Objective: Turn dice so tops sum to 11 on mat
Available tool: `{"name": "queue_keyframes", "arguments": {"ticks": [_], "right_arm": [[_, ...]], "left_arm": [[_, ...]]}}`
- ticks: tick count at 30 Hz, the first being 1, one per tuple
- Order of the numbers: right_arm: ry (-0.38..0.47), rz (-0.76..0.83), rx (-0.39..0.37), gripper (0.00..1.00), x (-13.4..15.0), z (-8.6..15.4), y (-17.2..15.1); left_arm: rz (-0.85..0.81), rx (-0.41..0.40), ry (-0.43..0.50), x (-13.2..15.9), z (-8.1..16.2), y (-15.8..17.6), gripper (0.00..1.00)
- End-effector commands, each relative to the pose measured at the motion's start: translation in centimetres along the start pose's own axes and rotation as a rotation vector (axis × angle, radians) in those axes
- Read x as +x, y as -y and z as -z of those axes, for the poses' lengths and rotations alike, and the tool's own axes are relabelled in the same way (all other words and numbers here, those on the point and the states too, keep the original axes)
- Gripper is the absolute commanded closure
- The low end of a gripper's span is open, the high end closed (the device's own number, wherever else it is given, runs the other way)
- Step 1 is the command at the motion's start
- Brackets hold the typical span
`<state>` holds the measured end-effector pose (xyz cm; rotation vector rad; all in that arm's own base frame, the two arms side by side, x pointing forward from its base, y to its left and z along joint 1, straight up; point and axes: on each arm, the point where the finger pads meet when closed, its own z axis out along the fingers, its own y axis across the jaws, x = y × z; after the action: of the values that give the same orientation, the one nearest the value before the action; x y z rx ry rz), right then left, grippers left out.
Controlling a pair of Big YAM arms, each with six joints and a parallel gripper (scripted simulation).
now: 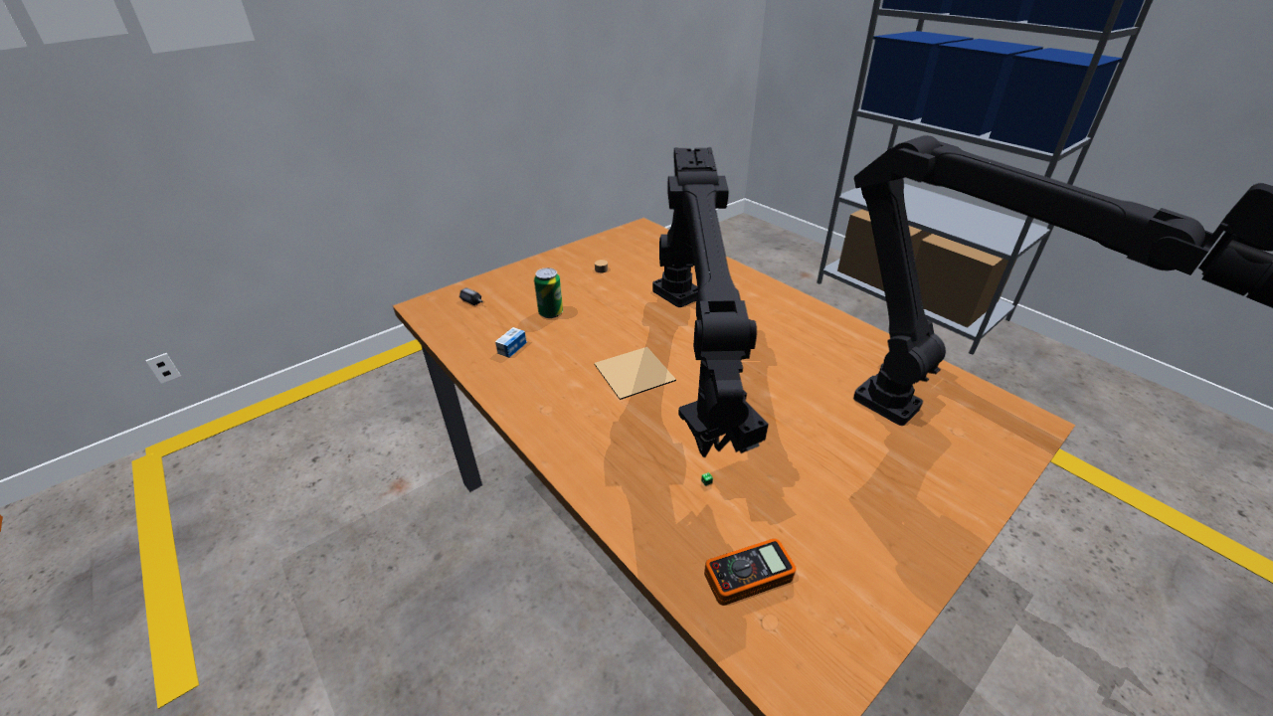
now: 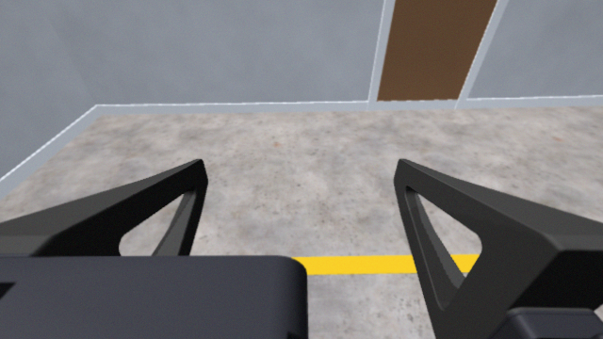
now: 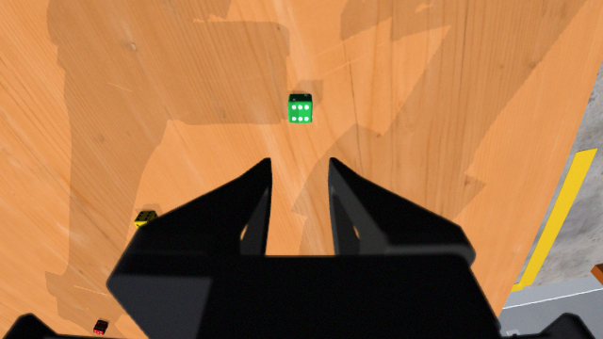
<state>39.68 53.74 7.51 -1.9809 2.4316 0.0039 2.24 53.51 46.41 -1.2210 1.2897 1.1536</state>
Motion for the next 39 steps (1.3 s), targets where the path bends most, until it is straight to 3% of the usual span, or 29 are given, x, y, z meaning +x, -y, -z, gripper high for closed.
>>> {"name": "queue_keyframes", "arguments": {"ticks": [1,3,6,20,21,34,37,39], "right_arm": [[-0.013,-0.003,-0.003,0.70,-0.1,-1.5,-0.1],[0.000,-0.003,0.002,0.70,-0.6,-0.5,0.1],[-0.010,-0.003,-0.002,0.70,-0.2,-1.8,-0.1],[0.001,-0.003,0.003,0.70,-0.6,-2.7,0.1],[-0.010,-0.003,-0.002,0.70,-0.2,-3.7,-0.1],[-0.009,-0.003,-0.001,0.70,-0.2,-5.6,-0.1],[0.005,-0.003,0.005,0.70,-0.9,-4.7,0.2],[-0.001,-0.003,0.002,0.70,-0.5,-5.7,0.1]], "left_arm": [[0.012,-0.013,0.069,-3.7,-0.7,-0.7,0.00],[0.012,-0.013,0.069,-3.7,-0.7,-0.7,0.00],[0.012,-0.013,0.069,-3.7,-0.7,-0.7,0.00],[0.012,-0.013,0.069,-3.7,-0.7,-0.7,0.00],[0.012,-0.013,0.069,-3.7,-0.7,-0.7,0.00],[0.012,-0.013,0.069,-3.7,-0.7,-0.7,0.00],[0.012,-0.013,0.069,-3.7,-0.7,-0.7,0.00],[0.012,-0.013,0.069,-3.7,-0.7,-0.7,0.00]]}}
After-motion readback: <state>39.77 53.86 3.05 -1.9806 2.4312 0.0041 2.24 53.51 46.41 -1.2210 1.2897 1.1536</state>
